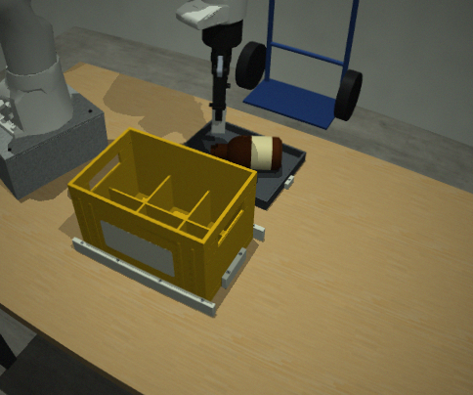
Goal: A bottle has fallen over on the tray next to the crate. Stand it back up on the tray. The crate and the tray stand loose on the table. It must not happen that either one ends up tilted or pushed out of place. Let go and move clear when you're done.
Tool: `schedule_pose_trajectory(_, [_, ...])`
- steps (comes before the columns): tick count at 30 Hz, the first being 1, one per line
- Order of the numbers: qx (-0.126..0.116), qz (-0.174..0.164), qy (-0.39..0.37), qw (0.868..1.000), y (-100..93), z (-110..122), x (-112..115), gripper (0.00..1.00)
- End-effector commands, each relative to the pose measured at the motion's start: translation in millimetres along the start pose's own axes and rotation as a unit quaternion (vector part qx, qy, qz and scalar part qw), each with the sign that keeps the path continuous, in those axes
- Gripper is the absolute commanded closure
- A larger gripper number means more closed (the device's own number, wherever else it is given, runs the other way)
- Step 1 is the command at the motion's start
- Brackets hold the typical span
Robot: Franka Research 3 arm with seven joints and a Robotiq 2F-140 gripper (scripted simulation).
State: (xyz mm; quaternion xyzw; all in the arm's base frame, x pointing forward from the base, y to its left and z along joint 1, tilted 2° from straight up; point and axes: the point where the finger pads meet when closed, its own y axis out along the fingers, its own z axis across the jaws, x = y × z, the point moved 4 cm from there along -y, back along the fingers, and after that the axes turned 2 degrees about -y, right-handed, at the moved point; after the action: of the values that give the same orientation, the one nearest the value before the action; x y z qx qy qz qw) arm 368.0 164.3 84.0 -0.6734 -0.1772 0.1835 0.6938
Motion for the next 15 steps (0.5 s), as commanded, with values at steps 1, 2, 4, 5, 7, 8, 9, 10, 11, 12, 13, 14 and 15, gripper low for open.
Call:
schedule_pose_trajectory(1, [-0.005,-0.011,0.004,1.000,10.7,-2.5,6.7,0.62])
schedule_pose_trajectory(2, [-0.005,-0.011,0.004,1.000,13.9,-2.5,6.8,0.62])
schedule_pose_trajectory(4, [-0.005,-0.011,0.004,1.000,19.8,-2.6,6.9,0.62])
schedule_pose_trajectory(5, [-0.005,-0.011,0.004,1.000,22.6,-2.6,7.0,0.62])
schedule_pose_trajectory(7, [-0.005,-0.011,0.004,1.000,25.2,-2.6,7.0,0.62])
schedule_pose_trajectory(8, [-0.005,-0.011,0.004,1.000,25.2,-2.6,7.0,0.62])
schedule_pose_trajectory(9, [-0.005,-0.011,0.004,1.000,27.7,-2.7,7.1,0.62])
schedule_pose_trajectory(10, [-0.005,-0.011,0.004,1.000,30.1,-2.7,7.2,0.62])
schedule_pose_trajectory(11, [-0.005,-0.011,0.004,1.000,32.3,-2.7,7.2,0.62])
schedule_pose_trajectory(12, [-0.005,-0.011,0.004,1.000,34.3,-2.7,7.2,0.62])
schedule_pose_trajectory(13, [-0.005,-0.011,0.004,1.000,36.2,-2.7,7.3,0.62])
schedule_pose_trajectory(14, [-0.005,-0.011,0.004,1.000,37.9,-2.8,7.3,0.62])
schedule_pose_trajectory(15, [-0.005,-0.011,0.004,1.000,39.4,-2.8,7.4,0.62])
